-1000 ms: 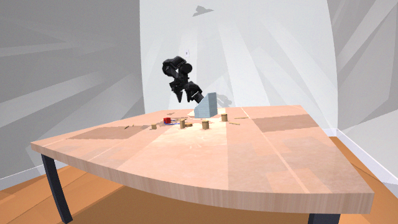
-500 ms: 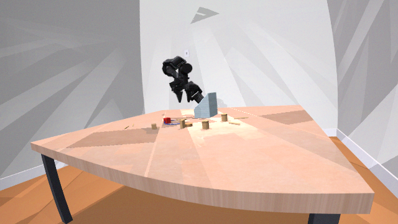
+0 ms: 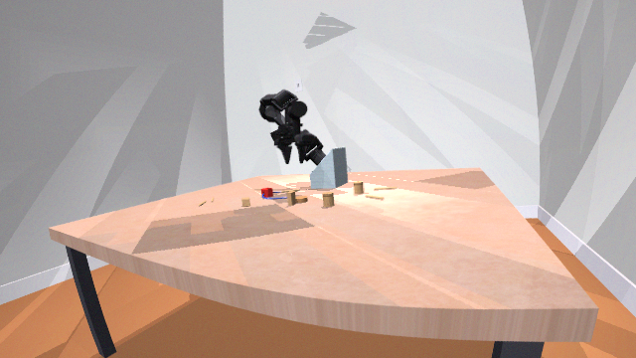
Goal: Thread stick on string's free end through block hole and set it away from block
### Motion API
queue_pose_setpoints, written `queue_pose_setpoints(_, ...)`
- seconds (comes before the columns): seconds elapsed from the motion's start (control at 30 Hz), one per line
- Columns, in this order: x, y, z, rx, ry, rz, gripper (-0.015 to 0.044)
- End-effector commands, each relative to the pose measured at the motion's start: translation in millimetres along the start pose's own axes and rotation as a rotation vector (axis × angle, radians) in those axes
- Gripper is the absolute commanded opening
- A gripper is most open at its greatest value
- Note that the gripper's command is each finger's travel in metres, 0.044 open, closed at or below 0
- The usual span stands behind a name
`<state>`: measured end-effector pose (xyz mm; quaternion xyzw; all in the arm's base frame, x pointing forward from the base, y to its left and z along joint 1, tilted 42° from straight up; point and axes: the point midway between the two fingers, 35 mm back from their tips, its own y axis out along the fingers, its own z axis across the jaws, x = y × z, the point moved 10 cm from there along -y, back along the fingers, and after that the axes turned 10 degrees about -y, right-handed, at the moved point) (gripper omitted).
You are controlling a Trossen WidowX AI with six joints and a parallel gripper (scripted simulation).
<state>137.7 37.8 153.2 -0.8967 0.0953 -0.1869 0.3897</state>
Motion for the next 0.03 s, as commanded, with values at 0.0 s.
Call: queue_pose_setpoints(0.0,0.0,-0.1,0.0,0.0,0.0,0.0,0.044)
